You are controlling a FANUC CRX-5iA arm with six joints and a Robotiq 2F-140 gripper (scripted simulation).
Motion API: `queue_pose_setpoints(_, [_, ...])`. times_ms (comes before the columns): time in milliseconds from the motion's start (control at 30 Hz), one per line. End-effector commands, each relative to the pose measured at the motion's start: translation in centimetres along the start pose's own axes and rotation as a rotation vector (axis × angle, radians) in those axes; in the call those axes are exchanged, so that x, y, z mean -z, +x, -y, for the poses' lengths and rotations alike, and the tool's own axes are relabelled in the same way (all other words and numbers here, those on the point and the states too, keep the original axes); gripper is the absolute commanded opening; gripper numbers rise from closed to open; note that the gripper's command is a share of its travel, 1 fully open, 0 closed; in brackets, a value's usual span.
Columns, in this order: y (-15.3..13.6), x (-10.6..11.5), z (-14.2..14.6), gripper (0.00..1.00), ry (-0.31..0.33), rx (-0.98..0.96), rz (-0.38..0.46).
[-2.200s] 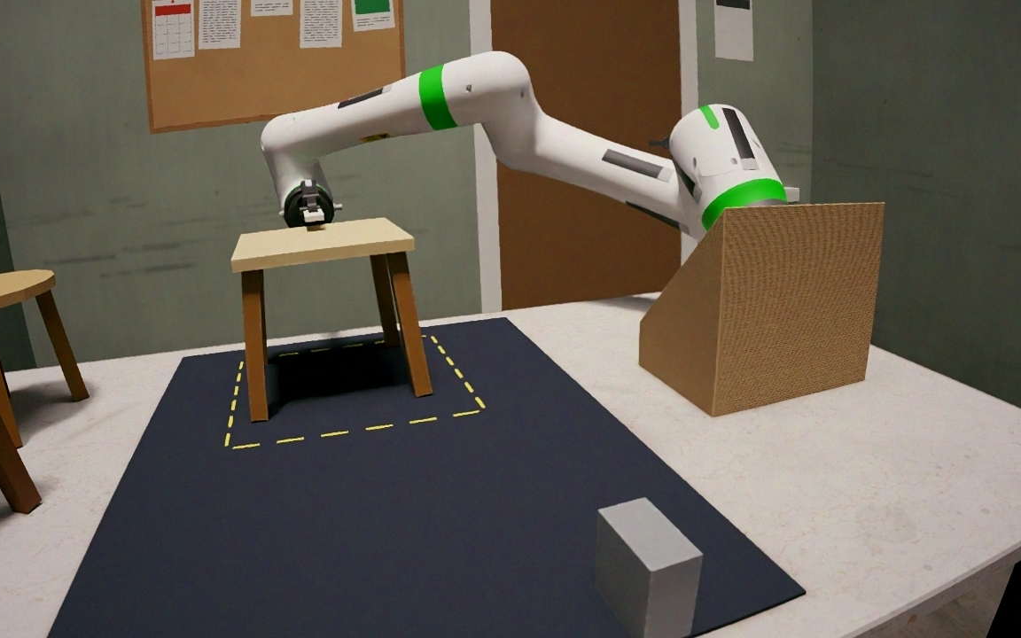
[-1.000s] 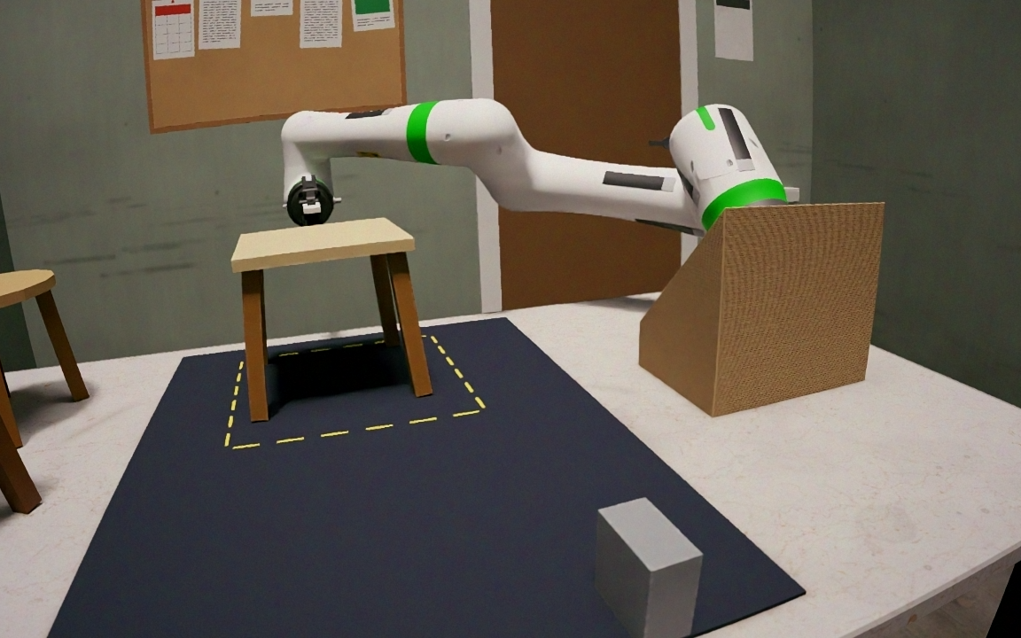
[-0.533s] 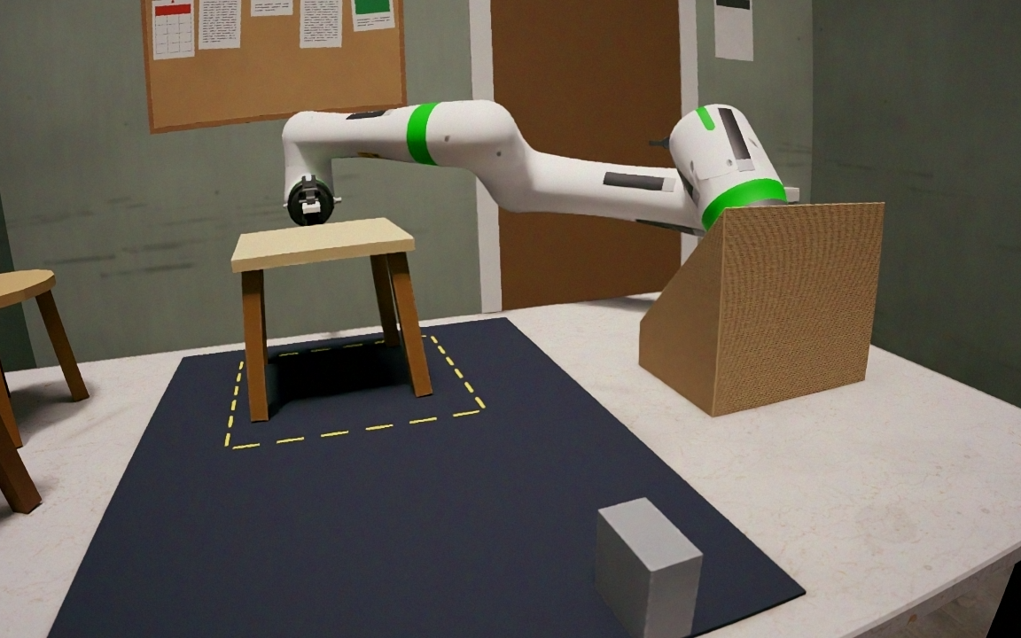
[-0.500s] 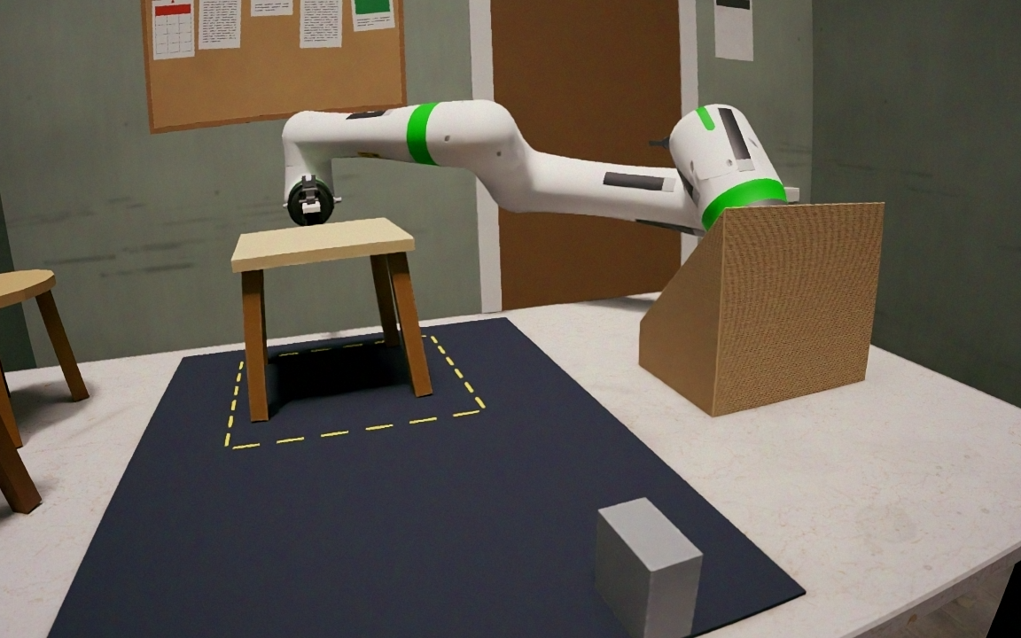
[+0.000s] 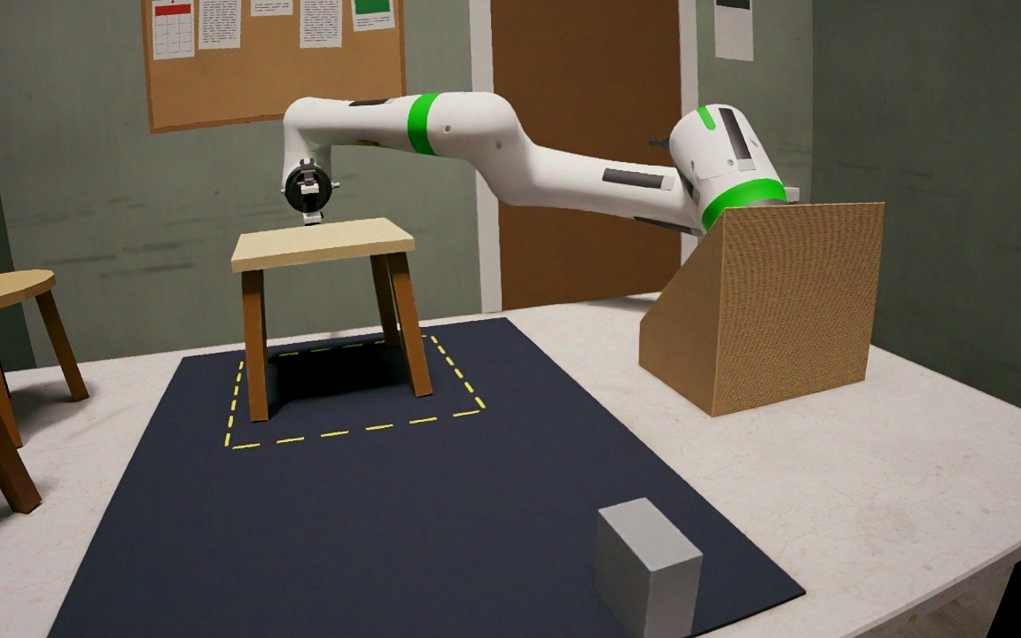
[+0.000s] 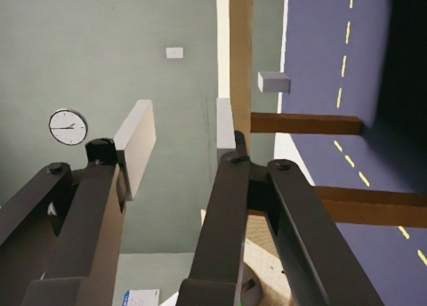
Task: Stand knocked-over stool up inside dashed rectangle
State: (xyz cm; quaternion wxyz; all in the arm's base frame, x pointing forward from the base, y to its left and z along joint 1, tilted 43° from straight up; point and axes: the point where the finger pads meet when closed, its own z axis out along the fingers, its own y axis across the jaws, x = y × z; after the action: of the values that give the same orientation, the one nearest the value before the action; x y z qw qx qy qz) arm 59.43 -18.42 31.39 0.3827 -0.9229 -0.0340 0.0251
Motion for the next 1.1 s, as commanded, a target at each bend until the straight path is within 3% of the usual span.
queue_pose_setpoints(0, [0.1,0.2,2.1,0.33,0.002,0.002,0.020])
queue_pose_setpoints(267, [0.1,0.2,4.9,0.33,0.002,0.002,0.020])
queue_pose_setpoints(1067, [0.1,0.2,5.0,0.33,0.002,0.002,0.020])
